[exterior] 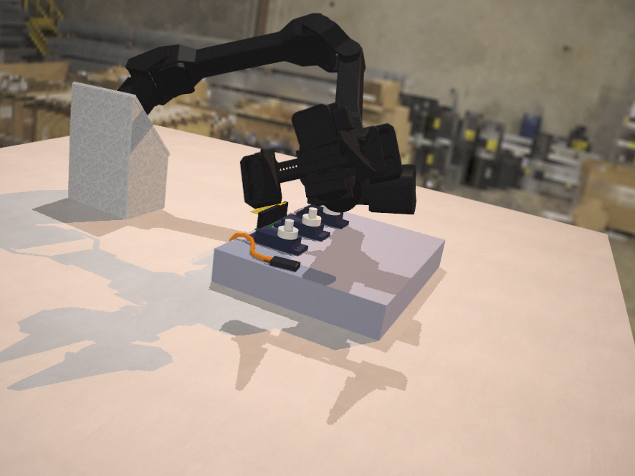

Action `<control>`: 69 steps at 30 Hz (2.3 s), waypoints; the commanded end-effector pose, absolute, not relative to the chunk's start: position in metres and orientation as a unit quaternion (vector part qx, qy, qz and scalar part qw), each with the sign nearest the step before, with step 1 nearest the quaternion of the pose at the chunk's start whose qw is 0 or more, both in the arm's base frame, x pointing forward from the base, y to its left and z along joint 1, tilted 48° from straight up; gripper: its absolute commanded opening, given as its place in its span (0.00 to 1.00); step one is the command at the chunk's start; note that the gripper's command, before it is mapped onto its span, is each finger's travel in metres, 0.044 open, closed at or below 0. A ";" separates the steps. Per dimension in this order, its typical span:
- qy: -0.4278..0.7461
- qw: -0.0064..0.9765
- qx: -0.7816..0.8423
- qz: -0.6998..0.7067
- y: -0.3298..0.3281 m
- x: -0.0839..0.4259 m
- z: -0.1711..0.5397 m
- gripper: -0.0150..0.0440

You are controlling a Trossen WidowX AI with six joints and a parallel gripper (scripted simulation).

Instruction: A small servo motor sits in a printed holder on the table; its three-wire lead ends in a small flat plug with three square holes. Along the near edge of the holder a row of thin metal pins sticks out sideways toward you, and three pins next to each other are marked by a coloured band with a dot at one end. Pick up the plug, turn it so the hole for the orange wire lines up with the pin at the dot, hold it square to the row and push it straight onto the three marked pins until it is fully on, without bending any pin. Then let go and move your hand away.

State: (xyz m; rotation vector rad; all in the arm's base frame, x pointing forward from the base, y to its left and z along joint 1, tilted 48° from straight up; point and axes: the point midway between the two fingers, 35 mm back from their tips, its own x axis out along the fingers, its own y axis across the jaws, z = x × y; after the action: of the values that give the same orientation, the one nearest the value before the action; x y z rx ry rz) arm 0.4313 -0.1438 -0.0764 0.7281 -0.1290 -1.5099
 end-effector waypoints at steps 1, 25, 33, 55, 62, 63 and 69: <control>-0.057 0.667 0.323 -0.669 -0.144 0.431 -0.076 0.89; 0.060 0.732 0.352 -0.581 -0.124 0.453 0.019 0.45; 0.097 0.771 0.352 -0.522 -0.113 0.455 0.063 0.45; 0.133 0.891 0.296 -0.319 -0.075 0.433 0.182 0.45; 0.125 0.923 0.261 -0.254 -0.061 0.417 0.214 0.45; 0.123 0.928 0.255 -0.244 -0.060 0.415 0.218 0.45; 0.104 0.954 0.212 -0.186 -0.047 0.398 0.246 0.45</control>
State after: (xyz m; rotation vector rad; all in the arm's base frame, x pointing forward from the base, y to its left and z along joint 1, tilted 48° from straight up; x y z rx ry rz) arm 0.4097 -0.0559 0.2307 0.4938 0.2321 -0.4601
